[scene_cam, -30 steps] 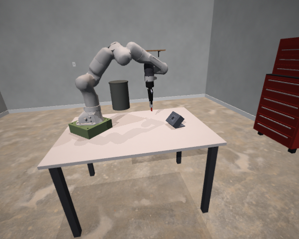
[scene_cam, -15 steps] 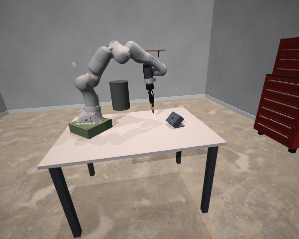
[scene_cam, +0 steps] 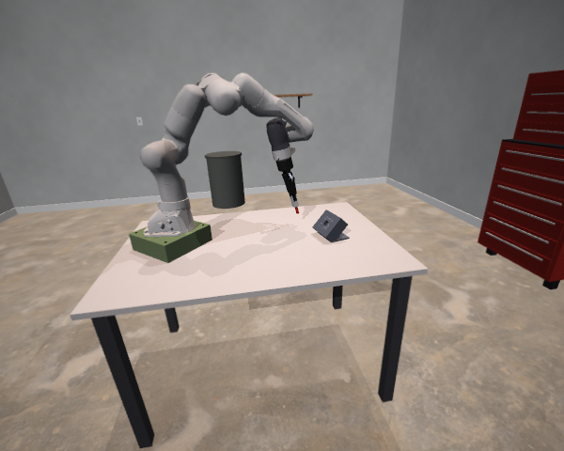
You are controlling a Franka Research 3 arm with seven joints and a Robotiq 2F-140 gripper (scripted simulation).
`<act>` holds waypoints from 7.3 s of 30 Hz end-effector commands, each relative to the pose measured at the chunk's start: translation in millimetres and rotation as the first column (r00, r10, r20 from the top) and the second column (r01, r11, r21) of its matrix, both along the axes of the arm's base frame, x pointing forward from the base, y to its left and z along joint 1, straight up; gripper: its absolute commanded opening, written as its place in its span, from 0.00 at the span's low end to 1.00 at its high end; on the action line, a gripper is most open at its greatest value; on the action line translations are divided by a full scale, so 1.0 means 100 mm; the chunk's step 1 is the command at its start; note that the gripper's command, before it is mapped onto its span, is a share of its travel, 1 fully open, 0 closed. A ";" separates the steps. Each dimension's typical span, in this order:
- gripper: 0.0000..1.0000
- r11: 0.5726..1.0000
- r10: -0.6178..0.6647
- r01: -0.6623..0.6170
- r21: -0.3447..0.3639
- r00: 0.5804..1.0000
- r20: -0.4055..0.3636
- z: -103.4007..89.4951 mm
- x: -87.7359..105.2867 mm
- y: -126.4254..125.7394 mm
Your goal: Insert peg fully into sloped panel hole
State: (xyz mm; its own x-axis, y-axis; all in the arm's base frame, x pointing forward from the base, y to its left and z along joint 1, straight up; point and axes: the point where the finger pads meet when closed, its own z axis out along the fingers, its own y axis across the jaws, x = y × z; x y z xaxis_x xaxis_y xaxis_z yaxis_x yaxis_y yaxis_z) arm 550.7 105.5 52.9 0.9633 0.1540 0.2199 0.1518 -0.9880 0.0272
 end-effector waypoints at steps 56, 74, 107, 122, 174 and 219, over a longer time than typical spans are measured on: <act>0.00 0.985 0.162 -0.171 0.002 0.937 0.311 0.06 0.44 -0.95; 0.00 0.979 0.184 -0.202 0.008 0.906 0.381 0.17 0.39 -1.28; 0.00 0.987 0.069 -0.132 0.089 0.861 0.504 0.44 0.06 -2.02; 0.00 0.987 0.040 -0.116 0.111 0.847 0.530 0.51 -0.02 -2.13; 0.00 0.987 0.046 -0.120 0.106 0.847 0.529 0.09 0.40 -2.04; 0.00 0.987 0.046 -0.120 0.106 0.847 0.529 -0.21 0.71 -1.96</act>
